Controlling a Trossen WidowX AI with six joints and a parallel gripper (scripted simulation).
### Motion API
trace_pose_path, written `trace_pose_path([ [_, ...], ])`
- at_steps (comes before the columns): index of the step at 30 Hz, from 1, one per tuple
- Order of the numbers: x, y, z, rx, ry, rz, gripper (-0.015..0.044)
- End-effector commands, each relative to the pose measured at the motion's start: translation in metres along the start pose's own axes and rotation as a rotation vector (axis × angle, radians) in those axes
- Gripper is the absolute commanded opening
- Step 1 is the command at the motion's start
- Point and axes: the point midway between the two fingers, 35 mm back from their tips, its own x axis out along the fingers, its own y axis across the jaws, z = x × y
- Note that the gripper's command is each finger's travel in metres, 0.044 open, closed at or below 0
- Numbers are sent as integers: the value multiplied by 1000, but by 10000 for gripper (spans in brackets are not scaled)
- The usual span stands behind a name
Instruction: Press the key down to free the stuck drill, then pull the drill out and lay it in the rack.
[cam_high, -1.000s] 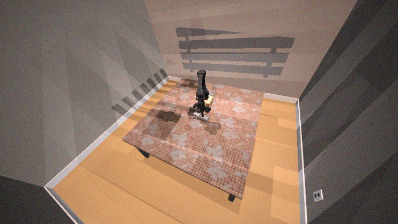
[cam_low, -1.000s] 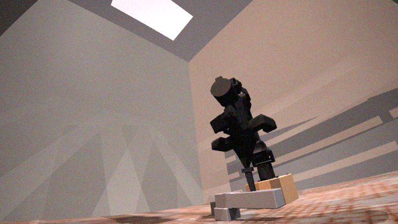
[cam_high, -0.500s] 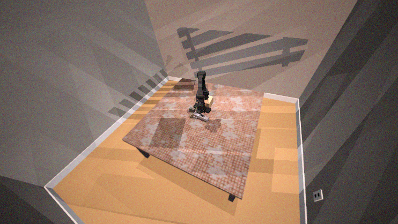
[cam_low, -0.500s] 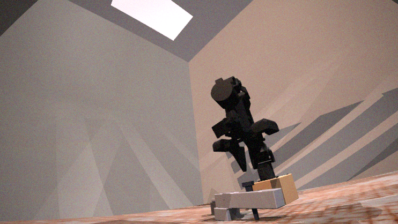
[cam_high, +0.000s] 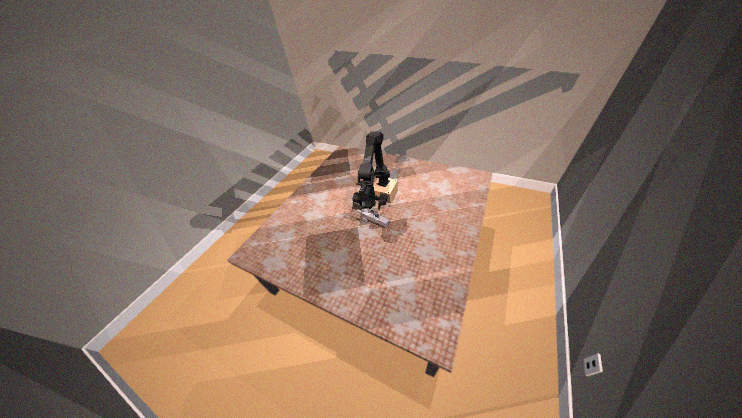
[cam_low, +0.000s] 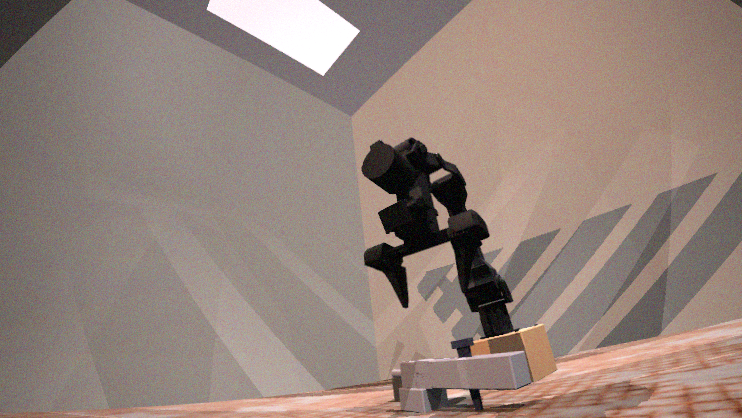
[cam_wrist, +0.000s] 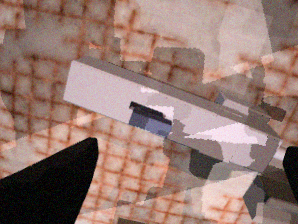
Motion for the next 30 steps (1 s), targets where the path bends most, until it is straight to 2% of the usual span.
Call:
trace_pose_path([
  [1,17,-32,-7,-312,0,1,440],
  [11,61,-97,-45,-1010,38,12,440],
  [16,70,-116,-58,-1195,29,13,440],
  [30,73,-122,-63,-1250,25,12,440],
])
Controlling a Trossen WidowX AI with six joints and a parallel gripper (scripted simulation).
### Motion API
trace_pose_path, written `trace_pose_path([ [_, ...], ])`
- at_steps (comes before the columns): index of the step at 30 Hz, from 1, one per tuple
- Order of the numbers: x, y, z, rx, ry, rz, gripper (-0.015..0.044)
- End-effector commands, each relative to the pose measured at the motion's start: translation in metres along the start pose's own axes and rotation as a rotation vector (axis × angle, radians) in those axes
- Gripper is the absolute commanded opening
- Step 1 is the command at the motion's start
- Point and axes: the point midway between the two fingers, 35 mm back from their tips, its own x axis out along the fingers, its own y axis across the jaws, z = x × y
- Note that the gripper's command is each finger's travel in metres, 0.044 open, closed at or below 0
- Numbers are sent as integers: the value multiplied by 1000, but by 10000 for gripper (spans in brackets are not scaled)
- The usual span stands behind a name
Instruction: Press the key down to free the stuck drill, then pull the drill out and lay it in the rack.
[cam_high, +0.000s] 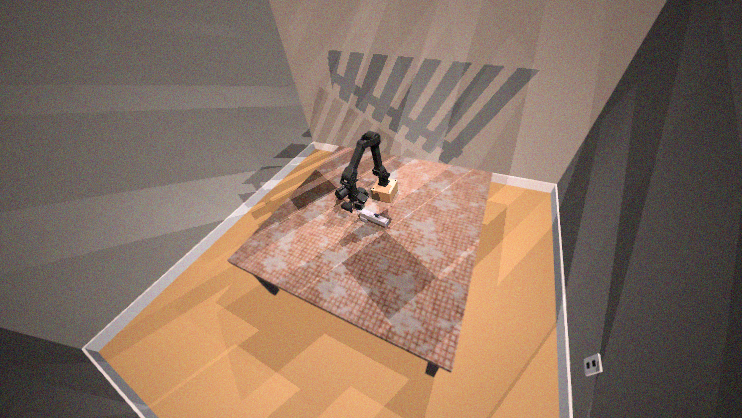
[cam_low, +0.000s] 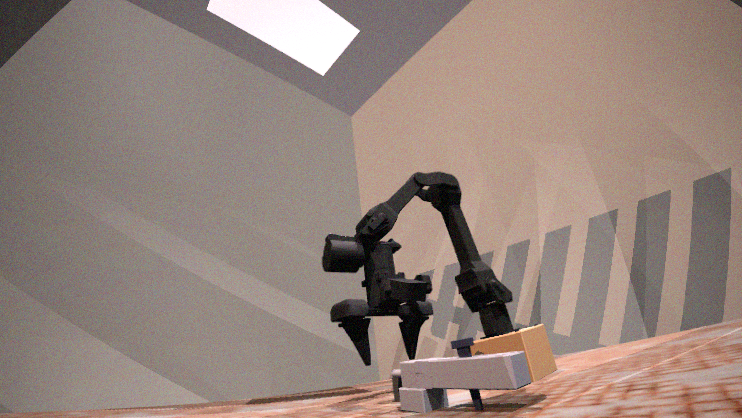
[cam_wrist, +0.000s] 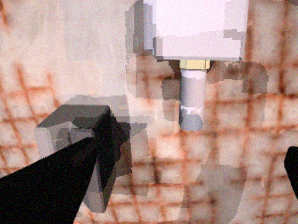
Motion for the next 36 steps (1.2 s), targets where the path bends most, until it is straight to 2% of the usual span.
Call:
trace_pose_path([
  [1,1,0,0,-30,-6,-3,440],
  [12,4,0,1,-30,-6,-3,440],
  [36,42,0,11,-30,-7,-3,440],
])
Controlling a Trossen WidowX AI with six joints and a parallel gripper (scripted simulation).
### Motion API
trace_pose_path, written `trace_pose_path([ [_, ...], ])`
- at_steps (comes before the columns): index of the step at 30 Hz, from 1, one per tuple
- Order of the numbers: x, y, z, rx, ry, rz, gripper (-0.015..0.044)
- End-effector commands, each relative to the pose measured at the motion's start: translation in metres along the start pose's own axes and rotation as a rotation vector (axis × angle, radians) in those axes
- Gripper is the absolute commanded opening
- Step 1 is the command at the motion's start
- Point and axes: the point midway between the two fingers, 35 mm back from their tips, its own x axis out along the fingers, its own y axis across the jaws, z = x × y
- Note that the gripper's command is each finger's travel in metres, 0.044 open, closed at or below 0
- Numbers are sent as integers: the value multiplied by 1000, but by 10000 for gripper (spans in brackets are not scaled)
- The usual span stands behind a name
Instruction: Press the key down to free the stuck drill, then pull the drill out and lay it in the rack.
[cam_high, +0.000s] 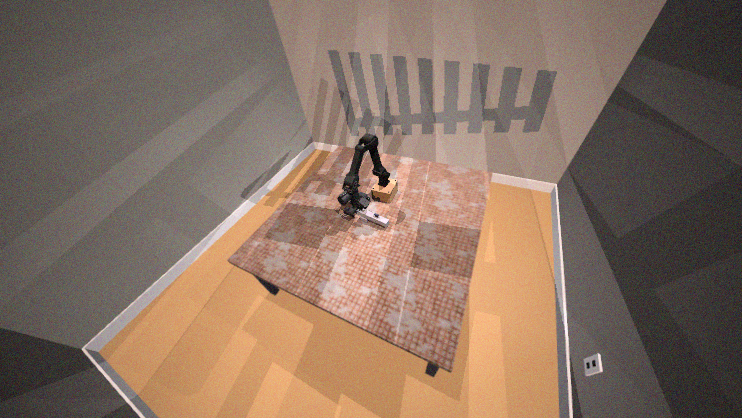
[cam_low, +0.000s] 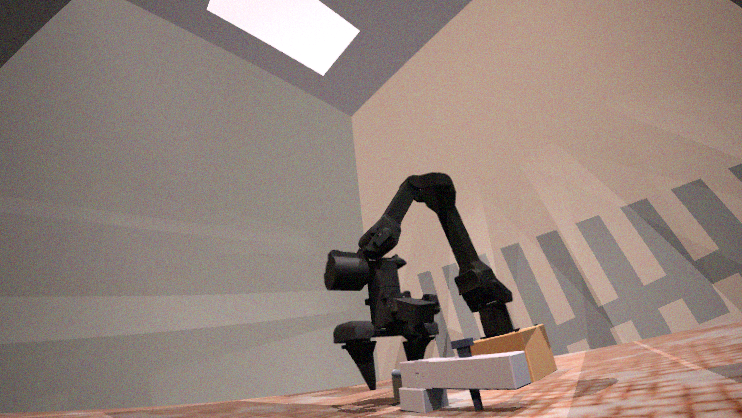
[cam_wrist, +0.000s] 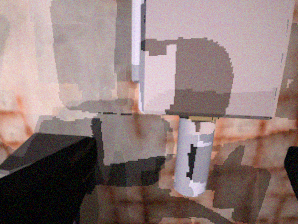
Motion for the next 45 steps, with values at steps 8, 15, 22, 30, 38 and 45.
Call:
trace_pose_path([
  [8,16,3,5,6,-3,3,440],
  [15,13,1,4,0,-1,1,282],
  [22,13,1,4,0,-1,1,99],
  [30,13,1,4,0,-1,1,0],
  [38,13,2,-3,5,-2,3,0],
  [45,13,2,-13,5,-1,3,0],
])
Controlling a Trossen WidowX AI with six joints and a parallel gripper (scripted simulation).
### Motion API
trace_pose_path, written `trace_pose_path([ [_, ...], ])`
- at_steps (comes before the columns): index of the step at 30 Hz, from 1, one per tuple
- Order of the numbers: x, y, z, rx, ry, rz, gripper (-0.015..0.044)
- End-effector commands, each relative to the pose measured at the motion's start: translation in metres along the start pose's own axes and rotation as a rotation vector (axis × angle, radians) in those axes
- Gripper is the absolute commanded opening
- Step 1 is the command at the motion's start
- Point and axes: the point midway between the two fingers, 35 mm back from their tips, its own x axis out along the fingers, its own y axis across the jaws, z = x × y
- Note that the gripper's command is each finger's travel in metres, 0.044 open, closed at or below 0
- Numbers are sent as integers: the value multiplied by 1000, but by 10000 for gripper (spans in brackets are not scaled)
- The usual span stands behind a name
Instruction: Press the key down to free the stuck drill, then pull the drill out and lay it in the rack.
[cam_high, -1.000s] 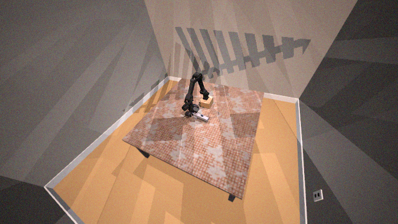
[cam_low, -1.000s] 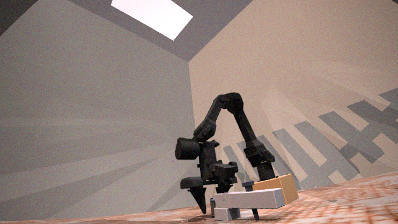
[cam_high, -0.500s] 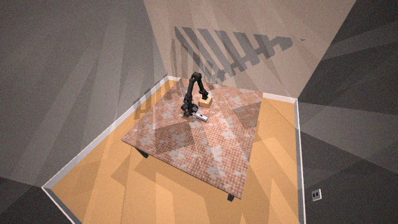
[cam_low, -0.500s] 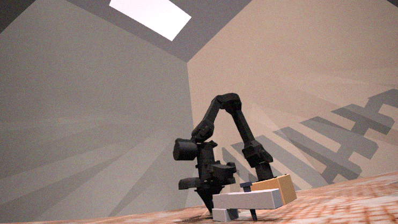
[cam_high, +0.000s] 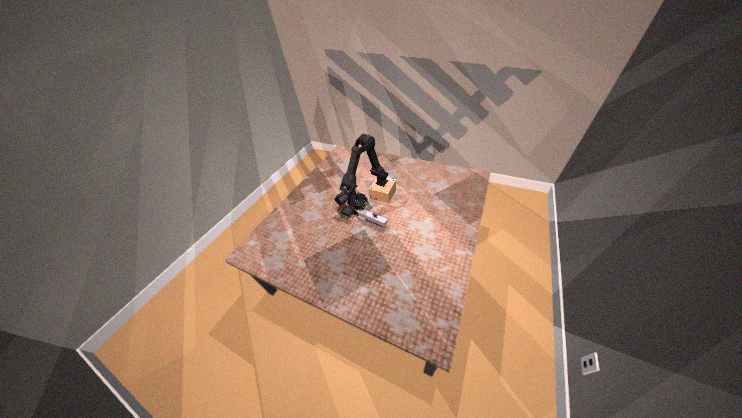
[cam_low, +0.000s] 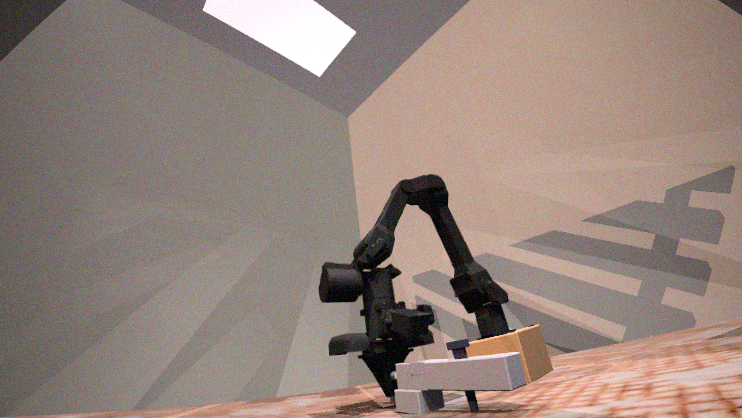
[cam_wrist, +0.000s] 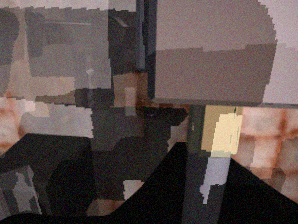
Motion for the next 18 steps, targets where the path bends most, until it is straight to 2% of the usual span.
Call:
trace_pose_path([
  [1,-2,-2,-7,-5,5,-4,0],
  [18,-4,-4,-31,-5,7,-4,0],
])
